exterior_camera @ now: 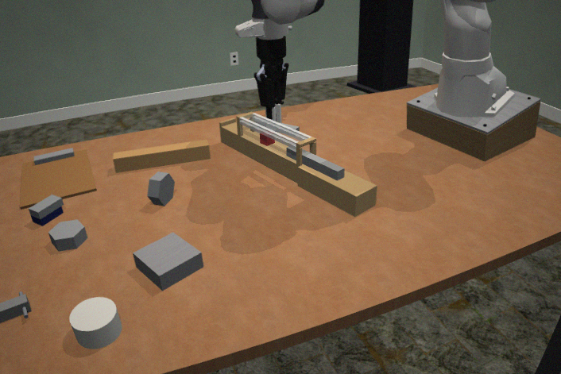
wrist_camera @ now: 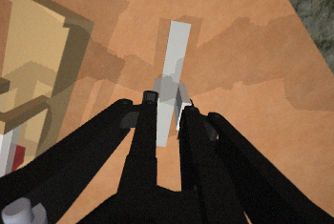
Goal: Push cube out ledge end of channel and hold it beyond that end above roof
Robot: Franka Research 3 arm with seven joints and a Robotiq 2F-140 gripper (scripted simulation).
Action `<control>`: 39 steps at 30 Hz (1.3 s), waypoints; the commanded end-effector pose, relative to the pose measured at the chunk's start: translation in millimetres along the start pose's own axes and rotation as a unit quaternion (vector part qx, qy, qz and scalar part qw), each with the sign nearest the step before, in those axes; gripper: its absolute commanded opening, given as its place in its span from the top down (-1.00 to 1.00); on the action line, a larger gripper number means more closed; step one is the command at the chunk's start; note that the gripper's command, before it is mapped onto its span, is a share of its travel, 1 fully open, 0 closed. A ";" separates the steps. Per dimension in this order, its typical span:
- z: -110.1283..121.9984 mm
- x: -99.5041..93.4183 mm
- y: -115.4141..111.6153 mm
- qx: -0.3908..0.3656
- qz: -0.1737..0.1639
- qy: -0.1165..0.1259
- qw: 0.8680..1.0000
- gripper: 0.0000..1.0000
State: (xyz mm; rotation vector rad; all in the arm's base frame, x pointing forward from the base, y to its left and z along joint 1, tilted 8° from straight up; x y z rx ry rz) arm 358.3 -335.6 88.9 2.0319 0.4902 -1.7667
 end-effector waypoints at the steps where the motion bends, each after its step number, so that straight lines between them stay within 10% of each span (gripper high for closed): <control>1: -0.2 -3.5 0.7 -0.001 0.001 0.000 1.000 1.00; 12: -0.1 -103.9 0.5 -0.001 0.001 0.000 1.000 1.00; 39: -0.1 -113.8 0.5 -0.001 0.001 0.000 1.000 1.00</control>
Point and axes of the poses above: the point where the finger pads meet when closed, its own x axis out along the fingers, its own z axis across the jaws, y = z × x, the point moved 9 cm from there along -x, back along the fingers, and after that the axes turned 7 degrees about -x, right-handed, at the moved point
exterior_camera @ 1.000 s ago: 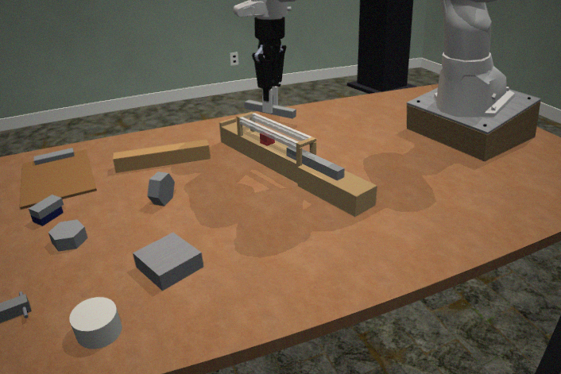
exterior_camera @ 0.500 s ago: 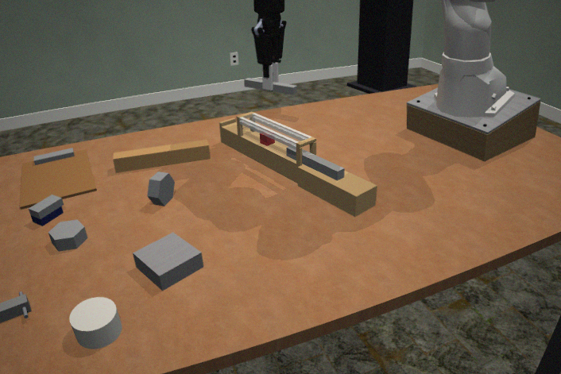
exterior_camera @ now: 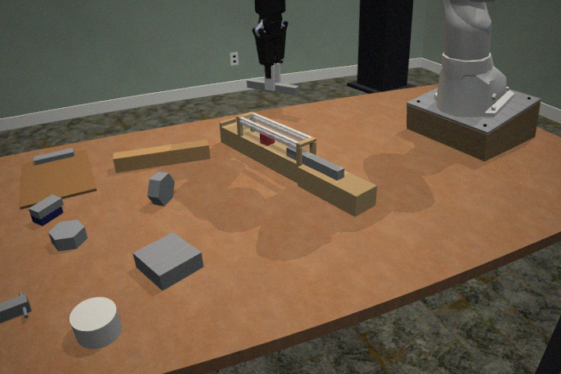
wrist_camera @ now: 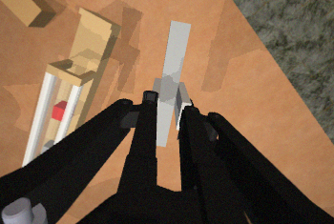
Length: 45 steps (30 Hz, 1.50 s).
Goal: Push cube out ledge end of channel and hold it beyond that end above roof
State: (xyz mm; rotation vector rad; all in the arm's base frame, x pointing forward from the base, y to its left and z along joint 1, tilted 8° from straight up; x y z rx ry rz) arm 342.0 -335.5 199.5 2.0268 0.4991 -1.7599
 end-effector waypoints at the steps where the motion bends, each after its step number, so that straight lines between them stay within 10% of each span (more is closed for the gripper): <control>1: -0.7 -2.0 1.1 0.004 0.001 0.000 1.000 1.00; 14: -1.2 -2.0 0.9 0.004 0.001 0.000 1.000 1.00; 18: -48.4 -4.2 -15.7 0.017 0.001 0.006 1.000 1.00; 24: -146.3 -7.1 -89.0 0.085 -0.008 0.018 0.996 1.00; 26: -146.3 -7.1 -89.0 0.085 -0.008 0.018 0.996 1.00; 27: -182.3 -7.3 -125.1 0.098 -0.009 0.016 0.995 1.00; 40: -306.0 9.8 -351.7 0.092 -0.013 0.011 0.996 1.00; 45: -308.3 30.7 -353.1 0.094 -0.014 0.010 0.995 1.00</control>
Point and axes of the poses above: the point where the finger pads meet when closed, its own x axis out along the fingers, its own z axis across the jaws, y = z × x, the point moved 9 cm from there along -x, back along the fingers, and after that the axes turned 7 degrees about -x, right-handed, at the moved point
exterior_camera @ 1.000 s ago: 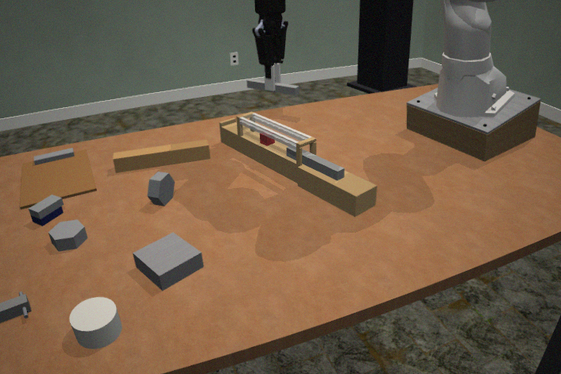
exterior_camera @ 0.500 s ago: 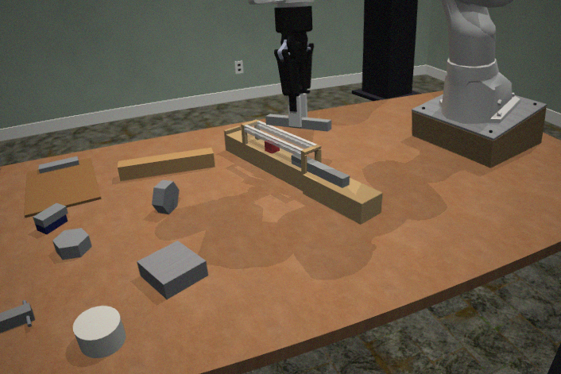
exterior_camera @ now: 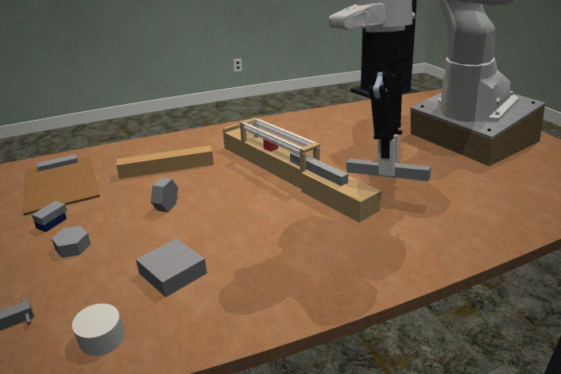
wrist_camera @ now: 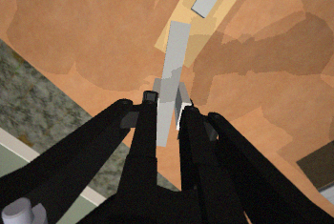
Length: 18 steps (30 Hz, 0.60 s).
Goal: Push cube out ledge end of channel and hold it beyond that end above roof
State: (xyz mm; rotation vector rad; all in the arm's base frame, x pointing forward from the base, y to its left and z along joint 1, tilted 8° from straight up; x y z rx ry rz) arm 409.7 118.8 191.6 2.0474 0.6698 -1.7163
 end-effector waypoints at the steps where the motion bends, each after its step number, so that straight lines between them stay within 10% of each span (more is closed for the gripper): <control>1: -13.8 18.2 2.2 0.133 0.037 -0.016 0.990 1.00; 18: -14.4 42.9 2.3 0.189 0.052 -0.023 0.980 1.00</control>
Point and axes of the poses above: the point where the finger pads meet when closed, its own x axis out along the fingers, its own z axis across the jaws, y = z × x, the point moved 9 cm from there along -x, back along the fingers, and after that the axes turned 7 degrees about -x, right-handed, at the moved point
